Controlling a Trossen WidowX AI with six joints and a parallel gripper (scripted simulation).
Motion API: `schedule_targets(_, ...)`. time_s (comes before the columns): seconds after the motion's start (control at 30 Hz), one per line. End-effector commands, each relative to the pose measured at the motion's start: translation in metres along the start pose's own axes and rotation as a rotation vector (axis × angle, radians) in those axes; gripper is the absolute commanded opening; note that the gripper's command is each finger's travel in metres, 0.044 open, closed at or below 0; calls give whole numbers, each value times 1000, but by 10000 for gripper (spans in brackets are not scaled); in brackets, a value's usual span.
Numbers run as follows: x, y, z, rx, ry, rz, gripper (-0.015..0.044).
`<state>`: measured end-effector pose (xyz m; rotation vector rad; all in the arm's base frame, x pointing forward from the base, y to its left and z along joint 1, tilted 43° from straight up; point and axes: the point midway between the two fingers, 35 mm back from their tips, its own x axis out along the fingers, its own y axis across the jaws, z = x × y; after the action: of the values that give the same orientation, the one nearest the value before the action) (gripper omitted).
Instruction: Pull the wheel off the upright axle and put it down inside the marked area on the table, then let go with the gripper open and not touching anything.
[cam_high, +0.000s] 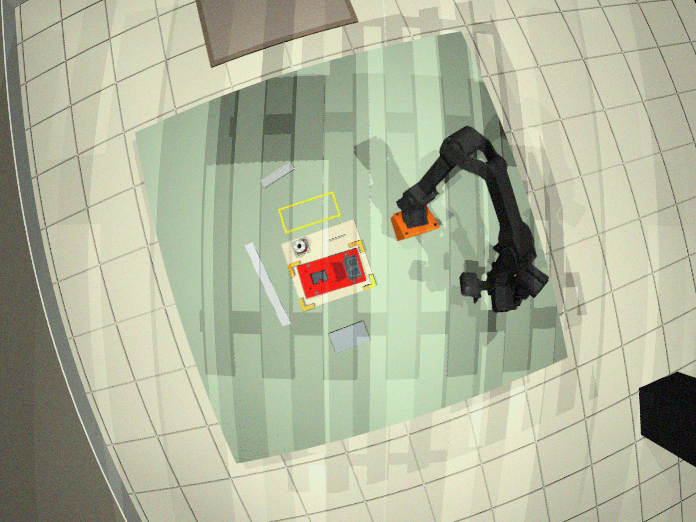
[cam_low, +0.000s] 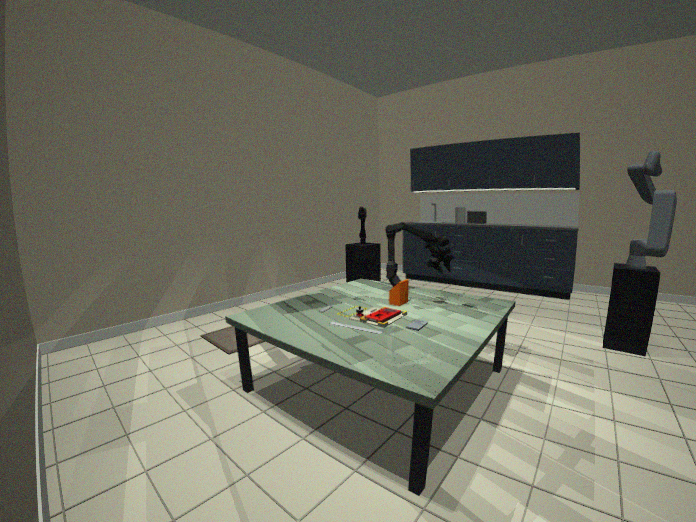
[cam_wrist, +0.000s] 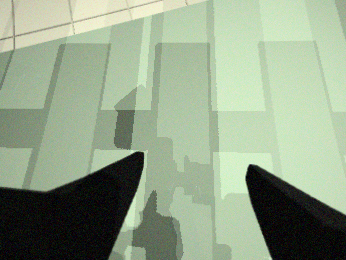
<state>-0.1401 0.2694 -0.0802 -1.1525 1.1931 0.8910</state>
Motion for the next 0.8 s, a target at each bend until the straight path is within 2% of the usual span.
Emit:
schedule_targets(0.0, -3, -33, 29, 197, 3, -21, 300)
schedule_targets(0.37, -3, -144, 82, 735, 6, -126, 300)
schedule_targets(0.77, -1, -266, 84, 1193, 46, -239, 300)
